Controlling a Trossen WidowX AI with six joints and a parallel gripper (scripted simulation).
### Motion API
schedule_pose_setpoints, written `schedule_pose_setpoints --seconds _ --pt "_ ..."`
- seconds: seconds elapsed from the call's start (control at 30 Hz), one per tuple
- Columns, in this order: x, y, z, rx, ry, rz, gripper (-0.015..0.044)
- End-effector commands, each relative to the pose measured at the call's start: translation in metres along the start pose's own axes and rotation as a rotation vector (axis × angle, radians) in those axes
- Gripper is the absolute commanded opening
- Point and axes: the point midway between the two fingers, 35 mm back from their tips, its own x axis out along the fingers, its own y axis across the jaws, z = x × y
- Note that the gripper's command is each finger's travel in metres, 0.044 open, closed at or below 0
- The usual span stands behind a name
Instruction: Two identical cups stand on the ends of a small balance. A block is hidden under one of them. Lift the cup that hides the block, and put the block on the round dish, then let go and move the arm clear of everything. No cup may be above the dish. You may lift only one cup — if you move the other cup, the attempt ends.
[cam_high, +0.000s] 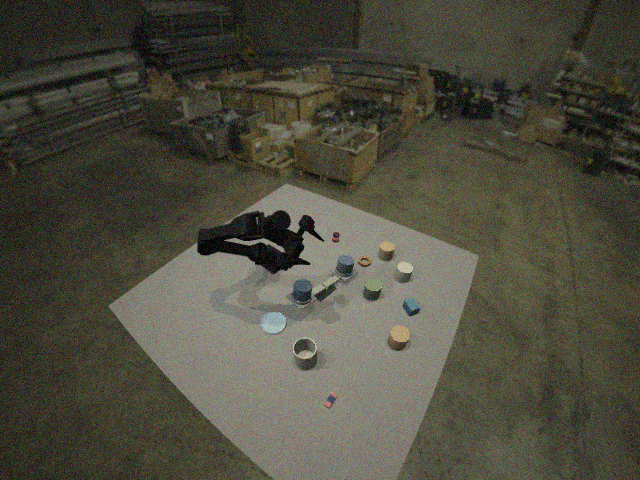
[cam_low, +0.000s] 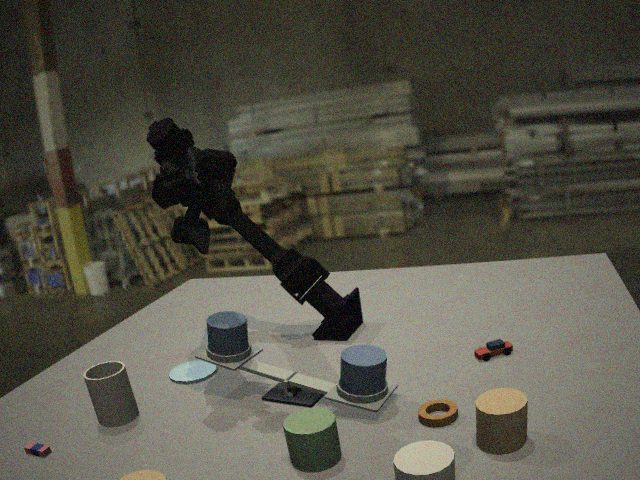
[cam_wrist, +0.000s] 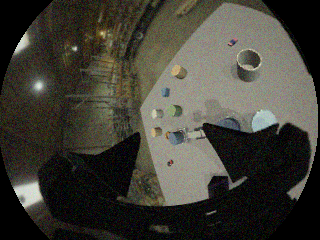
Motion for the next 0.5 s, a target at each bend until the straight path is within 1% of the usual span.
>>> schedule_pose_setpoints --seconds 0.0,0.23,0.47 --pt "0.015 0.006 -0.036 -0.041 0.067 -0.112 0.0440" --pt "0.028 0.008 -0.083 -0.128 0.103 -0.273 0.0440" --pt "0.031 0.007 -0.119 -0.239 0.072 -0.414 0.0440"
